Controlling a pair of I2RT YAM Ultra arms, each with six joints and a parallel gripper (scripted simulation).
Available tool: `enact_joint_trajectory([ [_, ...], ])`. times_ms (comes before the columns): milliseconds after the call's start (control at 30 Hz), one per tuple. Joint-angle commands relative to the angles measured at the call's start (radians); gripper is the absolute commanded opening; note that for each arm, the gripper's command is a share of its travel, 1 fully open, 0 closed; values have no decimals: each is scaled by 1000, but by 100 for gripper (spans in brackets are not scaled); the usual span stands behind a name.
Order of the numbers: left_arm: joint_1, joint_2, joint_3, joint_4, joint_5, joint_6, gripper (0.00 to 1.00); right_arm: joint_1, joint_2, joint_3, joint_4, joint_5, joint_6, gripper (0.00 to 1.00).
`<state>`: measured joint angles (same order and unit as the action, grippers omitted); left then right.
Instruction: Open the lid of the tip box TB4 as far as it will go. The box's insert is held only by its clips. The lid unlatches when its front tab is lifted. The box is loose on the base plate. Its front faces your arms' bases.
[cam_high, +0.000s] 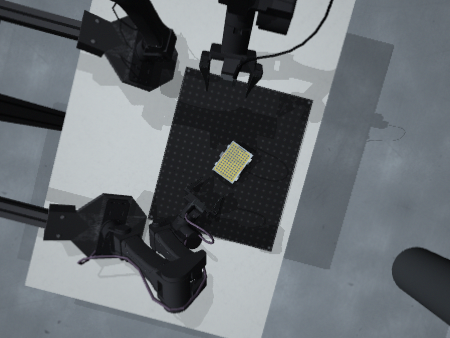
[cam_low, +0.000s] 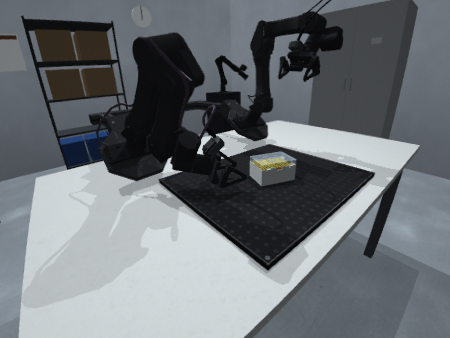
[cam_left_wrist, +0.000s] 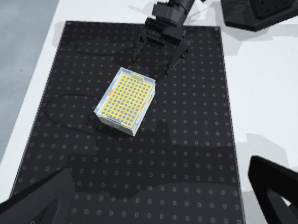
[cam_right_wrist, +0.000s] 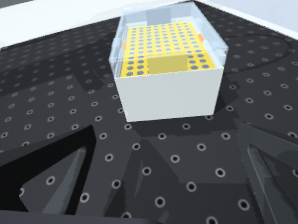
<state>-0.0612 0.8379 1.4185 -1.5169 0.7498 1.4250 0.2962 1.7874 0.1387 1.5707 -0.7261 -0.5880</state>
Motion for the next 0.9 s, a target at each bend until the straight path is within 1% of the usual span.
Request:
enact_joint_trajectory([
  [0, 6, 3, 19, -20, 20, 8, 100, -5, -4, -15, 0, -14, -5, 100],
  [233, 6, 3, 19, -20, 20, 8, 100, -5, -3, -27, -16, -26, -10, 100],
  [567, 6, 3, 19, -20, 20, 8, 100, 22, 54, 121, -72, -67, -48, 100],
  [867, 6, 3, 19, -20, 20, 8, 100, 32, 66, 143, -61, -51, -42, 100],
])
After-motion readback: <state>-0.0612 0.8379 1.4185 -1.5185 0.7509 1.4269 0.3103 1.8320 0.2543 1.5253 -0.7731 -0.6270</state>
